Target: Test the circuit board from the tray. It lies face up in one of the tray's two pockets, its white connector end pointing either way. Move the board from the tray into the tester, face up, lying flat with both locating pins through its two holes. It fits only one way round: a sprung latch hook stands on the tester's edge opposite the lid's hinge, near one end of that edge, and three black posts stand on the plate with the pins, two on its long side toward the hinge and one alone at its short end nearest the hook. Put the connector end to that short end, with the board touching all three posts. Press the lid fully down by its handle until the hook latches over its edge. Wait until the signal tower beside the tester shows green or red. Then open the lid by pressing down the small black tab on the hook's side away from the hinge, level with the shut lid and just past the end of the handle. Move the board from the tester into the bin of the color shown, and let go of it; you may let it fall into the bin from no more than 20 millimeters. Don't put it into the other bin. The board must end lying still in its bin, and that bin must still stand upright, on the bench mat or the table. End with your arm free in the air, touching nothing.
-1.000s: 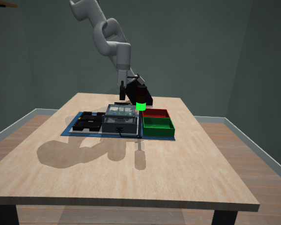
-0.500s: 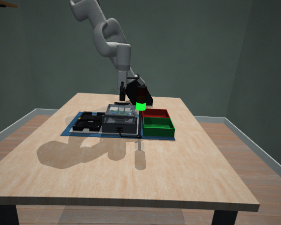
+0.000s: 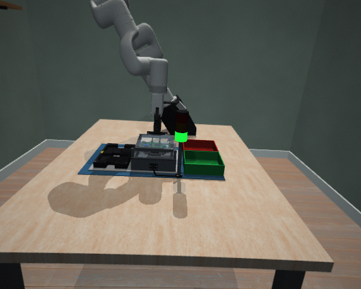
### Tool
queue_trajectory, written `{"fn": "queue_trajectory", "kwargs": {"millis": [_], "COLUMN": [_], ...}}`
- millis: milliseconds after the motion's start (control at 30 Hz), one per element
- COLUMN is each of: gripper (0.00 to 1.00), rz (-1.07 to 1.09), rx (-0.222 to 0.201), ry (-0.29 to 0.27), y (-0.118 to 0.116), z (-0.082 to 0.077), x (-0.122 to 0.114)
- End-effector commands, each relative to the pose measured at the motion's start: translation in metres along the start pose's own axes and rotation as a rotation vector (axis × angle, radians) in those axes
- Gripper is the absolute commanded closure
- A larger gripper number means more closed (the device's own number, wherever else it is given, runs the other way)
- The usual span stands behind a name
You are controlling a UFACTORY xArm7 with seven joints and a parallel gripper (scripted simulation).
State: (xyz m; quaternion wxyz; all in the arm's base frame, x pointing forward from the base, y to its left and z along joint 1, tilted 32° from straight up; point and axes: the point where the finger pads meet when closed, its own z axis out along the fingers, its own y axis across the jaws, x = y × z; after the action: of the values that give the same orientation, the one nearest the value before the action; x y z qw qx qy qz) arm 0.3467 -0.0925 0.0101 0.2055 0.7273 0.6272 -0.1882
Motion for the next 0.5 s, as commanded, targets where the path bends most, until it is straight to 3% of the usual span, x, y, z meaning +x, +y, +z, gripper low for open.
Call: {"fn": "queue_trajectory", "kwargs": {"millis": [0,233,467], "gripper": [0.73,0.73,0.73], "rz": [0.000,0.000,0.000], "rx": [-0.003,-0.003,-0.003], "ry": [0.001,0.001,0.001], "y": [0.001,0.001,0.001], "z": [-0.001,0.001,0.013], "x": [0.001,0.001,0.001]}}
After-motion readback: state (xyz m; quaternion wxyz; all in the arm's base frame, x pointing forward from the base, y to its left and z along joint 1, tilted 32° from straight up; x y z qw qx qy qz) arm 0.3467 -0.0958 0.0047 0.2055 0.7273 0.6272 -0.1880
